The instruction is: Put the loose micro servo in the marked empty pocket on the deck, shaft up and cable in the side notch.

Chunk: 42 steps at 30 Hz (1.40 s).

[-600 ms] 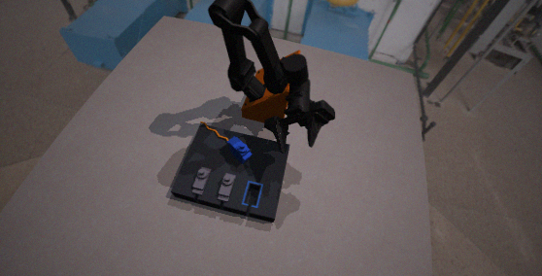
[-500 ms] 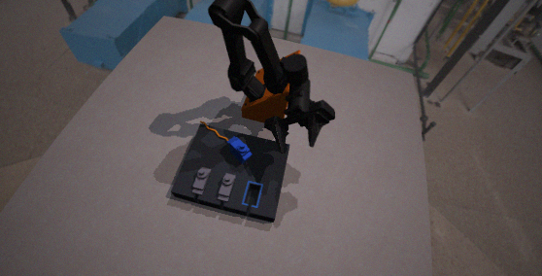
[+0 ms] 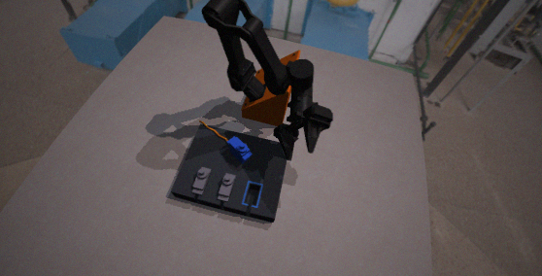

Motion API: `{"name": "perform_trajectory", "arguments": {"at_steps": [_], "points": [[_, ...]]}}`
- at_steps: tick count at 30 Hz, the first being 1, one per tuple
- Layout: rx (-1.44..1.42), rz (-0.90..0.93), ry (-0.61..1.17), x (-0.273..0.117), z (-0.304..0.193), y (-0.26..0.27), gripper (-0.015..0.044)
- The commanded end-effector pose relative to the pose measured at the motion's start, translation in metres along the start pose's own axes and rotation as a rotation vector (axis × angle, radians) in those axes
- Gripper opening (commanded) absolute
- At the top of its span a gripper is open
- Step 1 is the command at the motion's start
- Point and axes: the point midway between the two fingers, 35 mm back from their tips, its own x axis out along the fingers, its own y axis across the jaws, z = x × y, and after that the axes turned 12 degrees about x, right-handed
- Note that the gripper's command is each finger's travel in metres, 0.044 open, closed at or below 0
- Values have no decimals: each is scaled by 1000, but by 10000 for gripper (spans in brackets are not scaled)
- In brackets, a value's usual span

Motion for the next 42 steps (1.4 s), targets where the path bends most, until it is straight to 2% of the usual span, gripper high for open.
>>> {"name": "perform_trajectory", "arguments": {"at_steps": [1,22,42], "points": [[105,22,-14,5,3,1,440],[701,181,-23,25,11,9,440],[1273,360,86,38,7,20,440]]}}
